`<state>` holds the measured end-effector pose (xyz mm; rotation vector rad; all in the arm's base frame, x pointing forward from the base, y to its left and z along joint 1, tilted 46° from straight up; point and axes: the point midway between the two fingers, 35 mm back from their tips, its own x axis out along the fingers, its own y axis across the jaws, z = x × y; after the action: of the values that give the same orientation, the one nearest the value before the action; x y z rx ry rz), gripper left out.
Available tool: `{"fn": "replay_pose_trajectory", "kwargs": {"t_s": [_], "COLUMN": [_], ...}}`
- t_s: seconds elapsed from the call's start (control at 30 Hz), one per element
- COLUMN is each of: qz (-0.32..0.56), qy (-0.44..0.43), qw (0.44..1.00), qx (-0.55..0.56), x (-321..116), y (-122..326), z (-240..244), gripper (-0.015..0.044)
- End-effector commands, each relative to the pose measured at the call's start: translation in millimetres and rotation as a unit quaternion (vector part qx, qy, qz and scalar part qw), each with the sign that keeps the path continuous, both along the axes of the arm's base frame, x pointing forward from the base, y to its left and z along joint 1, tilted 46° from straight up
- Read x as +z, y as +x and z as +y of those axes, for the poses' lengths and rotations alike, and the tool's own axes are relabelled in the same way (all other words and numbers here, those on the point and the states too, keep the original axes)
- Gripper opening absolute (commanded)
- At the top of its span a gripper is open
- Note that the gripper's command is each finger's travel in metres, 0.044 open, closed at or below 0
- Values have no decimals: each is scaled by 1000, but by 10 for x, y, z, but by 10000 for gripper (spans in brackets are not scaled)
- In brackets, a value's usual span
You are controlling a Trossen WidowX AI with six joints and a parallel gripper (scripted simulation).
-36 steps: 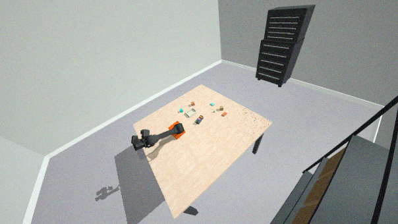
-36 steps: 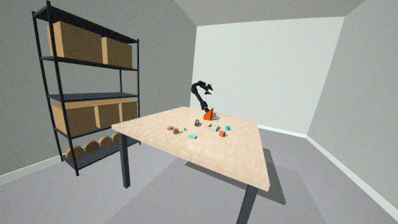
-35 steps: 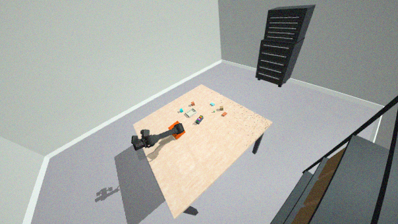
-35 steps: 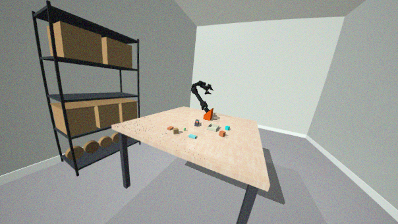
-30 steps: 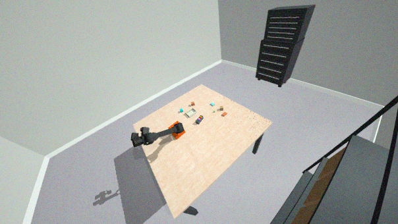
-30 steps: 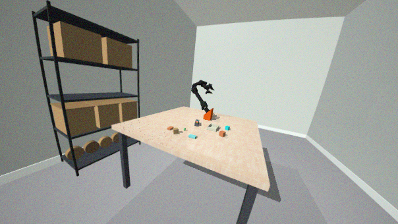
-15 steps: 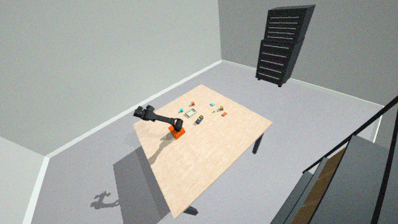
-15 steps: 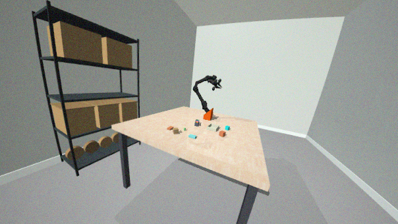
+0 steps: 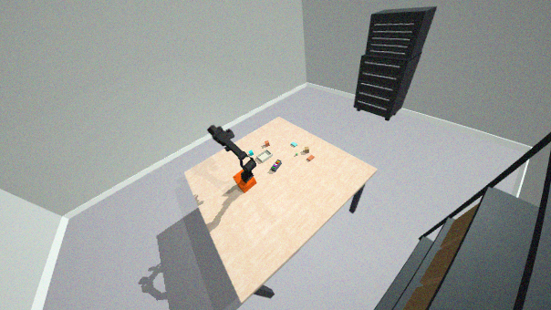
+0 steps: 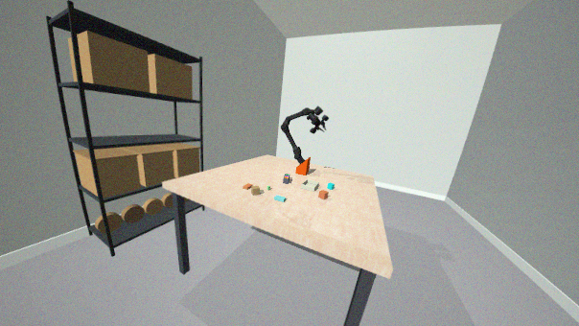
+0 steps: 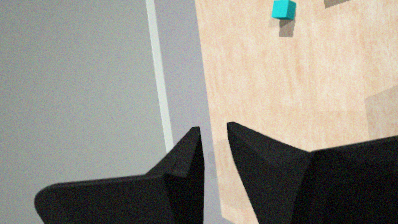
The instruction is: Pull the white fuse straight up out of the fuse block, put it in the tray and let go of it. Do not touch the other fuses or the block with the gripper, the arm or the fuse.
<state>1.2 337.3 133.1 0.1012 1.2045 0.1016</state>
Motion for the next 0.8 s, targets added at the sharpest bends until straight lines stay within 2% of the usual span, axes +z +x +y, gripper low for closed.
{"fn": "replay_pose_trajectory", "kwargs": {"t_s": [0.0, 0.33, 0.57, 0.77], "qz": [-10, -47, -69, -82], "qy": [-36, -88, -134, -179], "qw": [996, 956, 902, 840], "qx": [-83, -275, -405, -506], "x": [-205, -479, -634, -738], "y": [625, 1865, 2536, 2883], "z": [-202, -867, -1656, -2476], "gripper": [73, 73, 73, 73]}}
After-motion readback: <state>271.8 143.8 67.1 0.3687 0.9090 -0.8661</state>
